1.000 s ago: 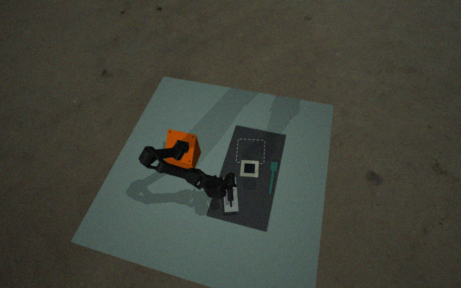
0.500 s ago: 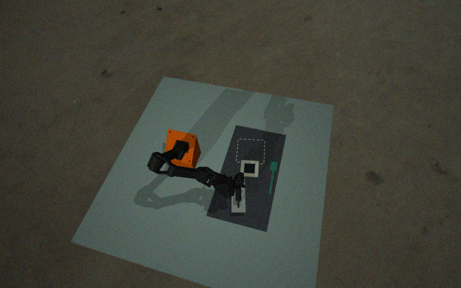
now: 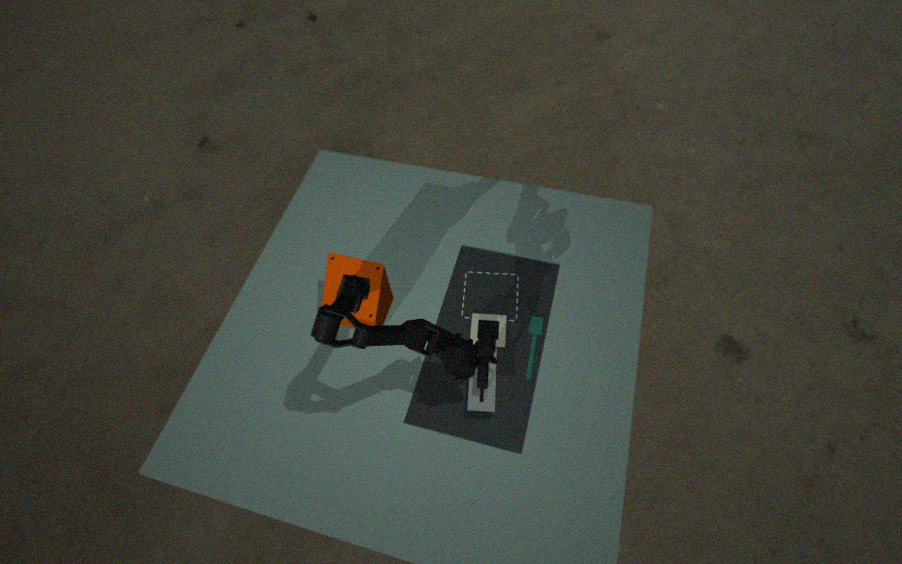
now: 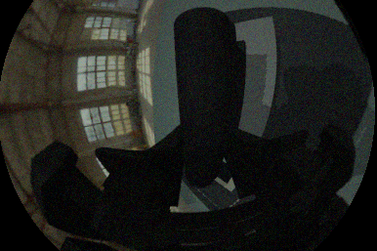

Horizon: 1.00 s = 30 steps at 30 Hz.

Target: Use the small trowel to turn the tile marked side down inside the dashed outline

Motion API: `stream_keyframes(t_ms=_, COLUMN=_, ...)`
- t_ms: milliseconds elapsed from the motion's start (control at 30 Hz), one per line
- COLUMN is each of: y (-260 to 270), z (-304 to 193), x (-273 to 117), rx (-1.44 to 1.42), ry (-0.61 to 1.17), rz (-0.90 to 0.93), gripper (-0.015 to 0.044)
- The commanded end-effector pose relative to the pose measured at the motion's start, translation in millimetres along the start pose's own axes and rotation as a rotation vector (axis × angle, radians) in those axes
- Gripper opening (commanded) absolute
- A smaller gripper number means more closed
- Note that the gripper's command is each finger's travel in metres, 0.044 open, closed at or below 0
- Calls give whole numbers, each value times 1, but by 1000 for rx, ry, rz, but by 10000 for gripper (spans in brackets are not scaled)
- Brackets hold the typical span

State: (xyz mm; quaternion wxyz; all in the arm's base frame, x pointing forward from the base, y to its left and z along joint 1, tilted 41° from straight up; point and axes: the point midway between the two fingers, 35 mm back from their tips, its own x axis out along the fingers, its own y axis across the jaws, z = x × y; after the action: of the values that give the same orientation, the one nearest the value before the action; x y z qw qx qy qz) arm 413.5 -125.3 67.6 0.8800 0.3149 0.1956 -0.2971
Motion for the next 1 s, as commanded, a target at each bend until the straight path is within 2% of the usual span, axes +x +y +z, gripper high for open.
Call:
stream_keyframes(t_ms=0, y=9, z=0, x=2, rx=5, ry=-16, rz=17, gripper=0)
stream_keyframes(t_ms=967, y=-20, z=-4, x=27, rx=4, ry=-17, rz=17, gripper=0)
